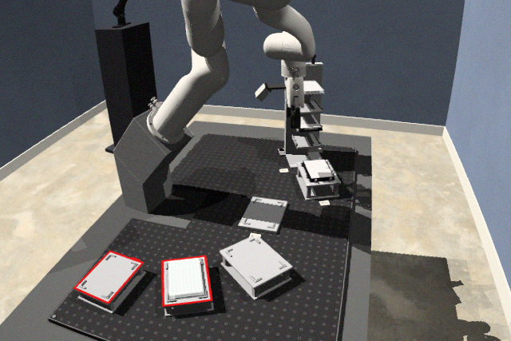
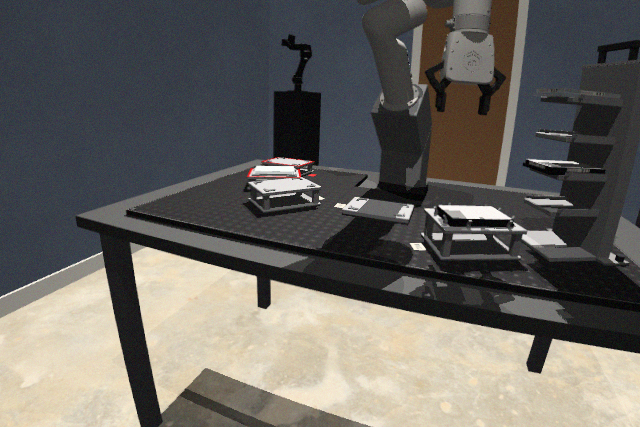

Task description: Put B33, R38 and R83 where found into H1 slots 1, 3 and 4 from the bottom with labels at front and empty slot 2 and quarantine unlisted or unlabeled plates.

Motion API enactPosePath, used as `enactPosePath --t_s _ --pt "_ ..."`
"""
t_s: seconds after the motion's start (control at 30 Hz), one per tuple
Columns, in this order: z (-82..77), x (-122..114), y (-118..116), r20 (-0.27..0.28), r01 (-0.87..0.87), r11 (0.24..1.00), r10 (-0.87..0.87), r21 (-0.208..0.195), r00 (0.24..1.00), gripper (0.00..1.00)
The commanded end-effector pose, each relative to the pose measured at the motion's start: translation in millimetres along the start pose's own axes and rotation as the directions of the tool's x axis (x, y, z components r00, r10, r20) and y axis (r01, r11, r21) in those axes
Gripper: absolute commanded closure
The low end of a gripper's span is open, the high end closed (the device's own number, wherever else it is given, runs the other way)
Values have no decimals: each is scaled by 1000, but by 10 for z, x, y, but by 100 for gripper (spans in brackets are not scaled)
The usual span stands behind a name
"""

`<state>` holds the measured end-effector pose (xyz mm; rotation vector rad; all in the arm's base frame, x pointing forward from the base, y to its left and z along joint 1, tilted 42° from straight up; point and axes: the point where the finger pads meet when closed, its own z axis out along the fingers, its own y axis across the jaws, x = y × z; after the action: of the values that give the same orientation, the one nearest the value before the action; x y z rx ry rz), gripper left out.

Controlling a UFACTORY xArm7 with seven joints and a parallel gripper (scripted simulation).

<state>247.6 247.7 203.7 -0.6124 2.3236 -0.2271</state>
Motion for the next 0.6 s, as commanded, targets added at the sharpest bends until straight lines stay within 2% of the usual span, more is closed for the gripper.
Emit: enactPosePath --t_s 0.0,0.27,0.57 --pt "-10 -12 5 -5 61 998 -61 -9 998 0" --pt "-10 -12 5 -5 61 998 -61 -9 998 0" --pt "140 -10 6 -5 62 998 -62 -9 998 0"
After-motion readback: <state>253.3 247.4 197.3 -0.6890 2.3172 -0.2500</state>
